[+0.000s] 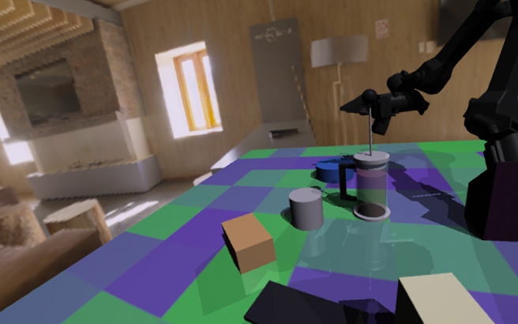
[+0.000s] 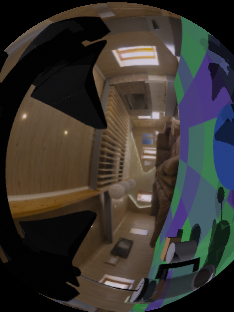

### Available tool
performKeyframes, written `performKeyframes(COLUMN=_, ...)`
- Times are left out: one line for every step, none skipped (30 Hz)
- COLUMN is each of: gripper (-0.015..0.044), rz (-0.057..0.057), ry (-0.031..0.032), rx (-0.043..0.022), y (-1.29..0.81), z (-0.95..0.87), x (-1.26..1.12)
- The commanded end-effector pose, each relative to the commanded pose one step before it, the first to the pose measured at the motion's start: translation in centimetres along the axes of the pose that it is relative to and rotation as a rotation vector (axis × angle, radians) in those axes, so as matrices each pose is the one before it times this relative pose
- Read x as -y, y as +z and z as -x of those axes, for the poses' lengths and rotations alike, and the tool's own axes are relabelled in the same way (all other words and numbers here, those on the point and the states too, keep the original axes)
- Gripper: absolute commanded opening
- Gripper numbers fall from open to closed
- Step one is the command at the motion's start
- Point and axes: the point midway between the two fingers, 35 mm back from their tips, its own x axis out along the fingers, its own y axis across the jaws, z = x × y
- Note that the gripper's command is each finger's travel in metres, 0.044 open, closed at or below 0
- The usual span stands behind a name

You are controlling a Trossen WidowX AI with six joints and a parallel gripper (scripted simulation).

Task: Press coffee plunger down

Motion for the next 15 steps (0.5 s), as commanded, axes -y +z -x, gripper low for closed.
performKeyframes(gripper=0.0426, rz=0.0009, ry=-0.00093, rx=0.00176, y=0.004, z=-0.050, x=0.022)
performKeyframes(gripper=0.0440, rz=0.0018, ry=-0.00191, rx=0.00356, y=0.008, z=-0.101, x=0.045)
performKeyframes(gripper=0.0440, rz=0.0024, ry=-0.00304, rx=0.00530, y=0.012, z=-0.150, x=0.073)
performKeyframes(gripper=0.0440, rz=0.0033, ry=-0.00415, rx=0.00704, y=0.014, z=-0.196, x=0.099)
performKeyframes(gripper=0.0440, rz=0.0068, ry=-0.00686, rx=0.01030, y=0.020, z=-0.295, x=0.152)
performKeyframes(gripper=0.0440, rz=0.0097, ry=-0.00950, rx=0.01403, y=0.019, z=-0.386, x=0.210)
performKeyframes(gripper=0.0440, rz=0.0113, ry=-0.01113, rx=0.01613, y=0.008, z=-0.424, x=0.245)
performKeyframes(gripper=0.0440, rz=0.0135, ry=-0.01315, rx=0.01803, y=-0.005, z=-0.457, x=0.288)
performKeyframes(gripper=0.0440, rz=0.0160, ry=-0.01546, rx=0.02004, y=-0.022, z=-0.488, x=0.336)
performKeyframes(gripper=0.0440, rz=0.0189, ry=-0.01806, rx=0.02211, y=-0.046, z=-0.515, x=0.388)
performKeyframes(gripper=0.0440, rz=0.0218, ry=-0.02044, rx=0.02365, y=-0.074, z=-0.526, x=0.433)
performKeyframes(gripper=0.0440, rz=0.0267, ry=-0.02125, rx=0.02294, y=-0.128, z=-0.501, x=0.427)
performKeyframes(gripper=0.0440, rz=0.0302, ry=-0.01988, rx=0.01995, y=-0.178, z=-0.435, x=0.370)
performKeyframes(gripper=0.0440, rz=0.0337, ry=-0.02208, rx=0.02100, y=-0.215, z=-0.438, x=0.401)
performKeyframes(gripper=0.0440, rz=0.0357, ry=-0.02315, rx=0.02089, y=-0.245, z=-0.416, x=0.408)
